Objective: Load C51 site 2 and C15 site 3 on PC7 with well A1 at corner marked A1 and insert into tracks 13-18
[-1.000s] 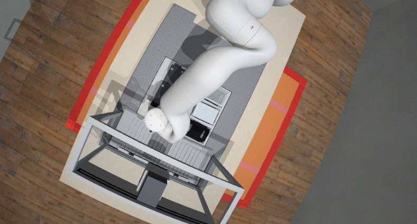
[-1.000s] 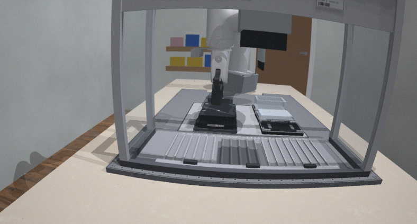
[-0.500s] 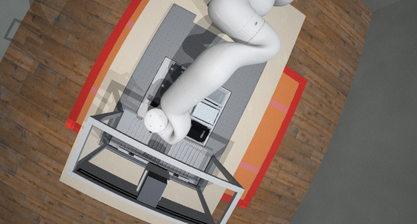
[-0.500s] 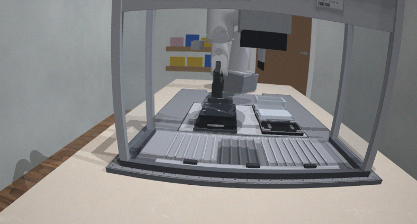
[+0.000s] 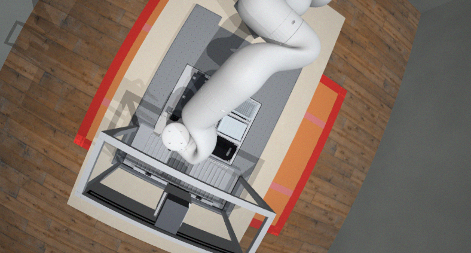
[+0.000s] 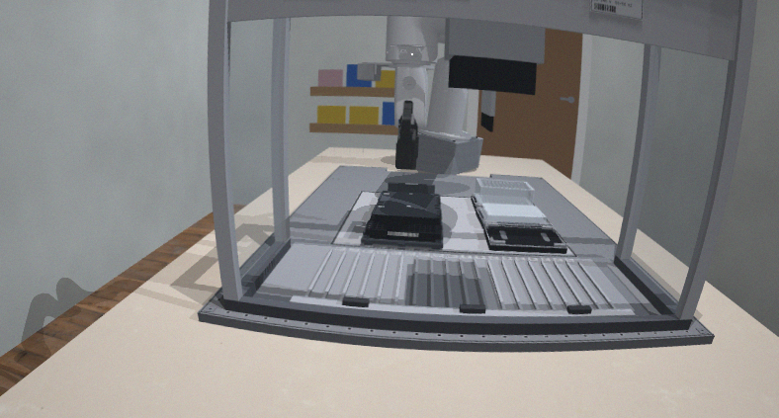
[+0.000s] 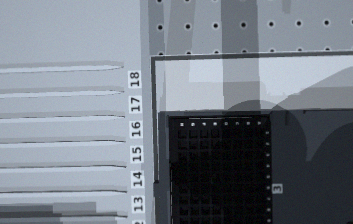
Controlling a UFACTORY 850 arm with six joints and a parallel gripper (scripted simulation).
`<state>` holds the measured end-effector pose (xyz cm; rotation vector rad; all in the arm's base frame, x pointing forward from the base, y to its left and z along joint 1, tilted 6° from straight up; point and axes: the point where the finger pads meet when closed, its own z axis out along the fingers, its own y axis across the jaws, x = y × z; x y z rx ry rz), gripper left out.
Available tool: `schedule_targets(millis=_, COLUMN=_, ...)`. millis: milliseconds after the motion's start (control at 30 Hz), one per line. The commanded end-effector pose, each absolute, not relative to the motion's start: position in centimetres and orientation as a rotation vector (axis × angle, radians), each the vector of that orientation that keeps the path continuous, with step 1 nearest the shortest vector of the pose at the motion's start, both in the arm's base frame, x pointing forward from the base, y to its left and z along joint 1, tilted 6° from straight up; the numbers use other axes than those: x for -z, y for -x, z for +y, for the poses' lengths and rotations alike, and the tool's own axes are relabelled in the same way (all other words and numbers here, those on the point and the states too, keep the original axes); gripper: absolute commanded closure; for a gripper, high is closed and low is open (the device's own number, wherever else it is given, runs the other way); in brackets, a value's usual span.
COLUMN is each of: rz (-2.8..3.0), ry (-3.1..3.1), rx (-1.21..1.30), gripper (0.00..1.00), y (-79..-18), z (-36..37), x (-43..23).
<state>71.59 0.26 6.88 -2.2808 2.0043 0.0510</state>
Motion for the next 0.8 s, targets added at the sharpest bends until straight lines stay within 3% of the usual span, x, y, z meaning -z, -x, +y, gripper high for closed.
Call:
schedule_targets(millis=0, rz=2.004, ry=2.28, rx=-0.05, gripper=0.0, y=-71.6, z=0.3, x=-7.0)
schedule_targets(millis=333, rz=2.004, ry=2.28, rx=-0.05, gripper=0.0, y=-71.6, z=0.3, x=-7.0)
schedule_targets(millis=767, rz=1.992, ry=2.291, rx=-0.049, gripper=0.0, y=-66.4, z=4.0, x=-7.8)
